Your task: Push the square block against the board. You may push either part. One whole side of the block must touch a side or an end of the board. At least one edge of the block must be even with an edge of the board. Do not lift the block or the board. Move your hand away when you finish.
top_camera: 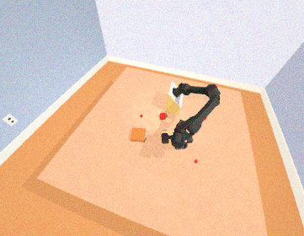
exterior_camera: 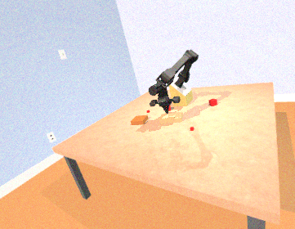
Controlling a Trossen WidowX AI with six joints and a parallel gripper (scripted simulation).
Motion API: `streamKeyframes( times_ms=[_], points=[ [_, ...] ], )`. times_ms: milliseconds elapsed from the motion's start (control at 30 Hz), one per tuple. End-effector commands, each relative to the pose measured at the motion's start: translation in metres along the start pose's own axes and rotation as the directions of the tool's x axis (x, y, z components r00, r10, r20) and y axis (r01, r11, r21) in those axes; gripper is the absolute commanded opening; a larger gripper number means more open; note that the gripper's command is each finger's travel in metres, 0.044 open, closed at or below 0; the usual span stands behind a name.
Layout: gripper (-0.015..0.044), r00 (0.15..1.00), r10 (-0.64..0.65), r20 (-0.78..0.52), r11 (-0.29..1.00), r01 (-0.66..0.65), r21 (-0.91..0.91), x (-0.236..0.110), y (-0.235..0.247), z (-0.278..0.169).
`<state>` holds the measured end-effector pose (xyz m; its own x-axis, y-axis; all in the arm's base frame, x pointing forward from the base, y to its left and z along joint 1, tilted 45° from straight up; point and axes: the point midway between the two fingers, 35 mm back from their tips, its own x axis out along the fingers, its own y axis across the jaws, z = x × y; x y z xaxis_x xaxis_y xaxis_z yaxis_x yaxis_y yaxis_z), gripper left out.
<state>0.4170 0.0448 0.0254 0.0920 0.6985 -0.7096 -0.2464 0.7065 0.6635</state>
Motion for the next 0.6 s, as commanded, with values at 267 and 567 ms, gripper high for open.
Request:
streamKeyframes(
  times_ms=[267,567],
  points=[
    [0.0,1.0,0.005,-0.005,1.0,-0.005,0.006,0.003,0.0,0.018],
    [0.0,1.0,0.003,-0.006,1.0,-0.003,0.006,-0.047,-0.001,0.015]
  ],
)
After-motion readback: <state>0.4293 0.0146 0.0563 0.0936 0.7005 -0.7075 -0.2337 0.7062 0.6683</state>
